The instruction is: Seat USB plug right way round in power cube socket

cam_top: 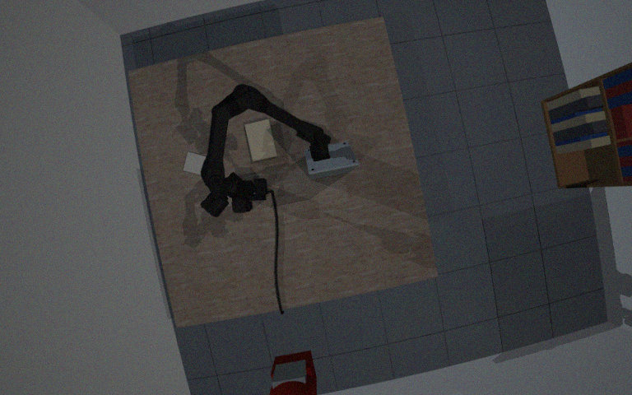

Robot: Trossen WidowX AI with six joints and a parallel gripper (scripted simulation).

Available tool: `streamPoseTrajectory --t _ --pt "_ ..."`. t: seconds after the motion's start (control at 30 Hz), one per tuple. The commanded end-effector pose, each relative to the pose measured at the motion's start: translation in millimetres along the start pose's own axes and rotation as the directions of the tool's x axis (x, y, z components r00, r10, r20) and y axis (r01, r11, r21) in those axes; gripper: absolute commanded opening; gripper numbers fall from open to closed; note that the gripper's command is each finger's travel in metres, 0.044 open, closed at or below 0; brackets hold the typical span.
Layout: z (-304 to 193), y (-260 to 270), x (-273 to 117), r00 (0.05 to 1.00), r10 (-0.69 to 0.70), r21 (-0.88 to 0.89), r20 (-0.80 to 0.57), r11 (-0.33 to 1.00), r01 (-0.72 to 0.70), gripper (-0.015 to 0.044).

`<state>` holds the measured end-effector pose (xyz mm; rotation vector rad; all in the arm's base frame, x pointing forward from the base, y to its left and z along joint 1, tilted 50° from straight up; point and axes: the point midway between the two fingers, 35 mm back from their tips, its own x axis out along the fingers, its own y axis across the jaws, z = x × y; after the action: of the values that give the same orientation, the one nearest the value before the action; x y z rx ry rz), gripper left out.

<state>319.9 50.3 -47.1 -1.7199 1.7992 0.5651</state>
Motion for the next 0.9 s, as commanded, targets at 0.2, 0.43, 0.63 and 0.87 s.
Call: streamPoseTrajectory --t 0.2,0.43,0.63,0.87 --pt "0.9 0.5 1.3 1.0 0.002 0.004 0.013 1.0 -0.002 0.0" --pt "1.3 0.5 2.2 1.0 0.002 0.009 0.019 1.0 -0.002 0.0" --pt "1.7 0.5 2.9 1.0 0.002 0.013 0.024 1.0 -0.002 0.0" --pt "2.1 0.5 3.7 1.0 0.001 0.019 0.03 1.0 -0.002 0.0"
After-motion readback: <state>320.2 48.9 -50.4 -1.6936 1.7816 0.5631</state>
